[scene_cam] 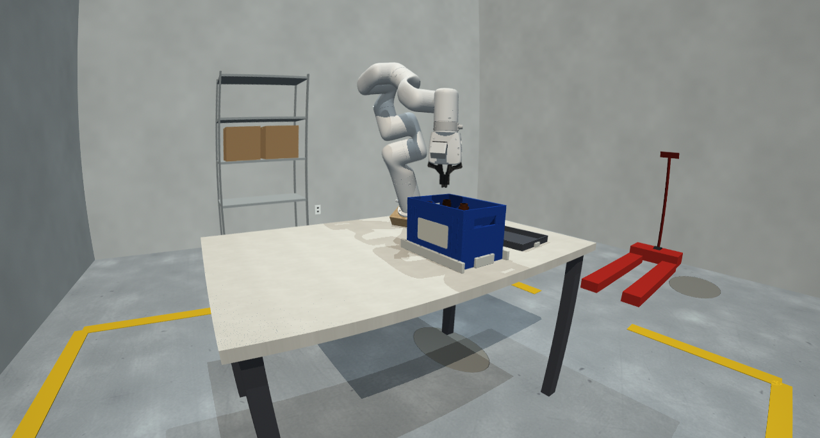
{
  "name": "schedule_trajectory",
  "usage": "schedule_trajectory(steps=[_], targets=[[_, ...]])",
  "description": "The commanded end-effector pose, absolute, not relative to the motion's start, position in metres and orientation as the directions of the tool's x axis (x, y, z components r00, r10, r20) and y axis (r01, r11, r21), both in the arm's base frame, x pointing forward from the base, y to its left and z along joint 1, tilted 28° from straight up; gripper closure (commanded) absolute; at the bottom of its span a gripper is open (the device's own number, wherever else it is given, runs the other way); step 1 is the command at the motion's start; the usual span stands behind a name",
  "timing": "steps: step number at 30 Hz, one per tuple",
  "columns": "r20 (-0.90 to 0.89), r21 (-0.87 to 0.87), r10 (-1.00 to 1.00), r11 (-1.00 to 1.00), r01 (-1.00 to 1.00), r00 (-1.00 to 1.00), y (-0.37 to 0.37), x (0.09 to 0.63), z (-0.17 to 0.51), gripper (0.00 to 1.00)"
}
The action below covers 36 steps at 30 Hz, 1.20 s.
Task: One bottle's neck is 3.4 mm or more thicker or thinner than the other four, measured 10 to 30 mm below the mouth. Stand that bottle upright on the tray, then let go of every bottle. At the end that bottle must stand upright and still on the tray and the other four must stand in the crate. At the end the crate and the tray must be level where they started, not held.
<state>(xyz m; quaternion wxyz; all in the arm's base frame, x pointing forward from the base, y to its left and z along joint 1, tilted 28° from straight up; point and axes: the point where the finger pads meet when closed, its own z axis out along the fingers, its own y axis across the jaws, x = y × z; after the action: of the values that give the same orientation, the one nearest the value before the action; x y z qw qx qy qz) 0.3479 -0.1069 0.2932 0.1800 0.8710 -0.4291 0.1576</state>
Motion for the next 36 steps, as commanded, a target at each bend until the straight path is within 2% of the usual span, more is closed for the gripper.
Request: schedule_trajectory(steps=[1,30,36], targets=[[0.432,0.176,-0.689,-0.568,-0.804,0.582,-0.106,0.349,0.295,1.0],[0.432,0.176,-0.689,-0.568,-0.804,0.582,-0.1,0.351,0.292,1.0],[0.432,0.175,-0.689,-0.568,-0.804,0.582,-0.046,0.36,0.266,1.0]])
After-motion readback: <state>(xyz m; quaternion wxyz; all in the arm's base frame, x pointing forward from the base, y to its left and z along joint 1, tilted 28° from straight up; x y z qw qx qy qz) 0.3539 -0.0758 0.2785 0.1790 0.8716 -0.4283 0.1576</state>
